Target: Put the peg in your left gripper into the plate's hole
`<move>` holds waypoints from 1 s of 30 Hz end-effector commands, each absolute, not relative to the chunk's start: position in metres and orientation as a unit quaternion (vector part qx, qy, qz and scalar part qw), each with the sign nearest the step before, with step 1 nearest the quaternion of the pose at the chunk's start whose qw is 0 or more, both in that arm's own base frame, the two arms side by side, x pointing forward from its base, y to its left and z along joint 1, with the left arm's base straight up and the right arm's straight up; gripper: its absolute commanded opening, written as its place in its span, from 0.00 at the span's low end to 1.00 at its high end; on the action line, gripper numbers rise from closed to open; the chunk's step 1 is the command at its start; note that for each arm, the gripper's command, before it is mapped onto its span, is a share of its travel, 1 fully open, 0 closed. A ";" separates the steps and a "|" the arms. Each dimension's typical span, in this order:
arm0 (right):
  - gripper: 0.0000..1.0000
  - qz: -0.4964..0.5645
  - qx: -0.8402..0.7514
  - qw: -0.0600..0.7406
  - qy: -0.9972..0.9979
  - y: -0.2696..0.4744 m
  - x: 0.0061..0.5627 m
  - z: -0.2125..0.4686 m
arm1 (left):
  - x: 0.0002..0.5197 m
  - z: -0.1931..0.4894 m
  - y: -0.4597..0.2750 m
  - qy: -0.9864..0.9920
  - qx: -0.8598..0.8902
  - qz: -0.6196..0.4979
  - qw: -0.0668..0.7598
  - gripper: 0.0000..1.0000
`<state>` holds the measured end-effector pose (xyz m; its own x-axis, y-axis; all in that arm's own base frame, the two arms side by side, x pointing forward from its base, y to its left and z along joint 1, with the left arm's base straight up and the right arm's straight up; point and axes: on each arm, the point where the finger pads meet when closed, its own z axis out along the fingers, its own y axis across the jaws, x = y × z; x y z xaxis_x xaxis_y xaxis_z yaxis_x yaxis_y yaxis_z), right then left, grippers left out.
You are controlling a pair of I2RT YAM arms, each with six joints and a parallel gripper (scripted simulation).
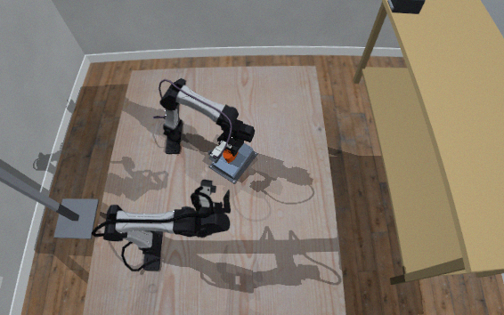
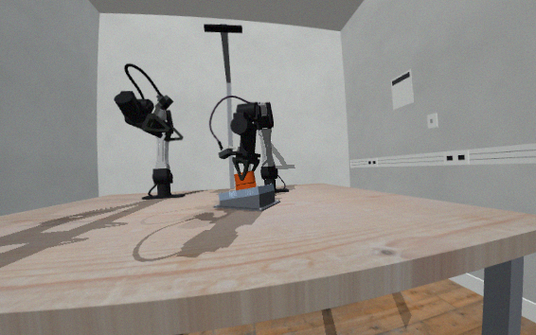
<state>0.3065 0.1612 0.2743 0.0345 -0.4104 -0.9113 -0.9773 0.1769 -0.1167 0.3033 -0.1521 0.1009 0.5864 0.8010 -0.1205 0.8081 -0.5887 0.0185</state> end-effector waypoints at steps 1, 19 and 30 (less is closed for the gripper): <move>1.00 0.318 -0.564 0.460 0.607 0.163 0.307 0.286 | 0.310 0.097 -0.149 0.453 0.889 -0.043 0.040 0.39; 1.00 0.318 -0.564 0.460 0.607 0.163 0.307 0.286 | 0.309 0.106 -0.153 0.452 0.890 -0.039 0.051 0.51; 1.00 0.318 -0.564 0.460 0.607 0.163 0.307 0.286 | 0.313 0.133 -0.148 0.451 0.890 -0.044 0.054 0.71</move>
